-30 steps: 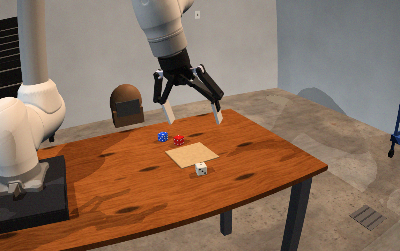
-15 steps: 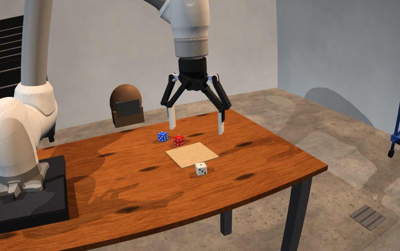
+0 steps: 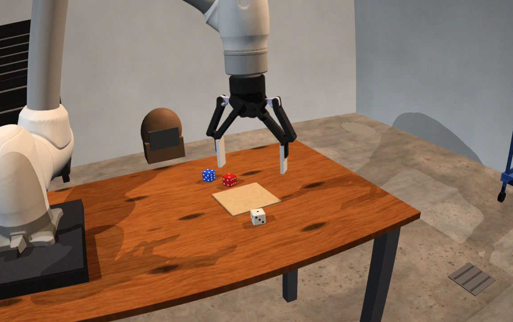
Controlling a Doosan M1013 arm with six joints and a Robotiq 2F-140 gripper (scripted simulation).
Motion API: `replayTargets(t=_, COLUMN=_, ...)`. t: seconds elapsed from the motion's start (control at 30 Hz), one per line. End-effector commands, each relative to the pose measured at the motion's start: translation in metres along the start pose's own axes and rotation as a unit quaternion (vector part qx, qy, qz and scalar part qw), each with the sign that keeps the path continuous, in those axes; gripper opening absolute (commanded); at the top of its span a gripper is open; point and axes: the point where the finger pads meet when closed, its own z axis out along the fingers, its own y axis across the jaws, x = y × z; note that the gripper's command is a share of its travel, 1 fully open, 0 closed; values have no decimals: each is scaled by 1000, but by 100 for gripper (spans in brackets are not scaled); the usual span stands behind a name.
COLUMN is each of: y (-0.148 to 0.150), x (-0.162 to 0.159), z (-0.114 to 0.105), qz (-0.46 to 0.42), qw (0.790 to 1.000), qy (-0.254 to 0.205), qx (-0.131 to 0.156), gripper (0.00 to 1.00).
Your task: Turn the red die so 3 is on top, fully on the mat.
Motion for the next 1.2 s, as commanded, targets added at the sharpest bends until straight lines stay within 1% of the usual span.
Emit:
replayTargets(t=0.0, y=0, x=0, z=11, qz=0, qw=1000, qy=0, qx=0, gripper=100)
replayTargets(t=0.13, y=-1, x=0, z=35, qz=0, qw=1000, qy=0, qx=0, gripper=100)
replayTargets(t=0.2, y=-1, x=0, z=35, qz=0, qw=1000, qy=0, qx=0, gripper=100)
replayTargets(t=0.37, y=-2, x=1, z=65, qz=0, qw=1000, qy=0, qx=0, gripper=100)
replayTargets(t=0.5, y=-2, x=1, z=78, qz=0, qw=1000, qy=0, qx=0, gripper=100)
replayTargets(t=0.6, y=-2, x=1, z=81, qz=0, qw=1000, qy=0, qx=0, gripper=100)
replayTargets(t=1.17, y=-2, x=1, z=81, qz=0, qw=1000, qy=0, qx=0, gripper=100)
